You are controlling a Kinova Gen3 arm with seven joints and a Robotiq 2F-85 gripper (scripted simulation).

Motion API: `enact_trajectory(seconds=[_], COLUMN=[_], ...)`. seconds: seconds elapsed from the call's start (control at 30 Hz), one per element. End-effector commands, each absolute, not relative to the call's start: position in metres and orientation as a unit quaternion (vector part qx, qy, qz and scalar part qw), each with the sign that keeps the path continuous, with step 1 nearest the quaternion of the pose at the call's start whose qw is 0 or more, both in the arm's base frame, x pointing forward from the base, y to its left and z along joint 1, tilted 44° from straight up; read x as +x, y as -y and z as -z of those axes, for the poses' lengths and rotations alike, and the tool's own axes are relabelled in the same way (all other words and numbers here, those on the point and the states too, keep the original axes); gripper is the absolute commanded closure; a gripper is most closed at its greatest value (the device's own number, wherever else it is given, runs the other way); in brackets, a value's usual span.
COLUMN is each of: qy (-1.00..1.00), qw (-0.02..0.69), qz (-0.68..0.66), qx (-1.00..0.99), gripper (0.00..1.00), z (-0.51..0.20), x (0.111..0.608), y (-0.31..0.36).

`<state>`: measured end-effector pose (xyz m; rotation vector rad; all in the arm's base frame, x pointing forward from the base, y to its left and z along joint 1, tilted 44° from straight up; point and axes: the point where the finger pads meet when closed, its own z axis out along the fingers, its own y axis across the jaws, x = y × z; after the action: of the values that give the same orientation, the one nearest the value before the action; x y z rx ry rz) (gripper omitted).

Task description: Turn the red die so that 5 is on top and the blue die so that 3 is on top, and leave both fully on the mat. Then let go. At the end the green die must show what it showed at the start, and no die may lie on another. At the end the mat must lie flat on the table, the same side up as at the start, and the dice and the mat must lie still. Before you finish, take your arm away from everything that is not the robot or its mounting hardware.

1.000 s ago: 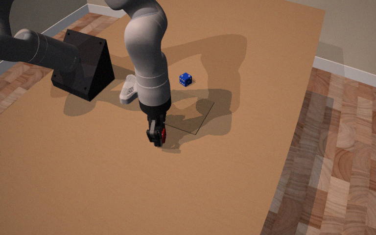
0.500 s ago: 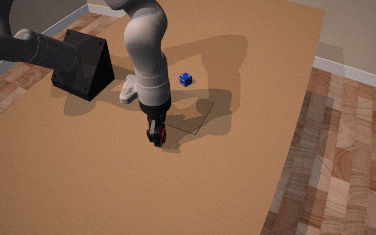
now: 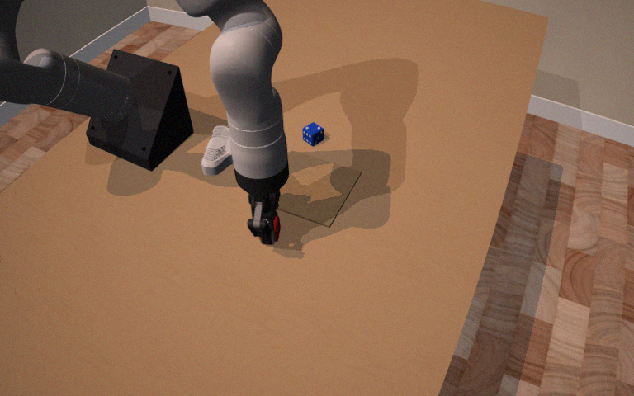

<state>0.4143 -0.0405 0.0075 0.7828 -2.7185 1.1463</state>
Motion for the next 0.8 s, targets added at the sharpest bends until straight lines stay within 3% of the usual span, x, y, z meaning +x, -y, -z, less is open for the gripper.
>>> enact_trajectory(seconds=[0.0, 0.77], qy=[0.890, 0.890], qw=[0.044, 0.044], qz=[-0.375, -0.375], qx=[0.256, 0.256], gripper=[0.74, 0.74], z=[-0.0076, -0.0092], x=[0.4145, 0.4143], y=[0.0401, 0.0386])
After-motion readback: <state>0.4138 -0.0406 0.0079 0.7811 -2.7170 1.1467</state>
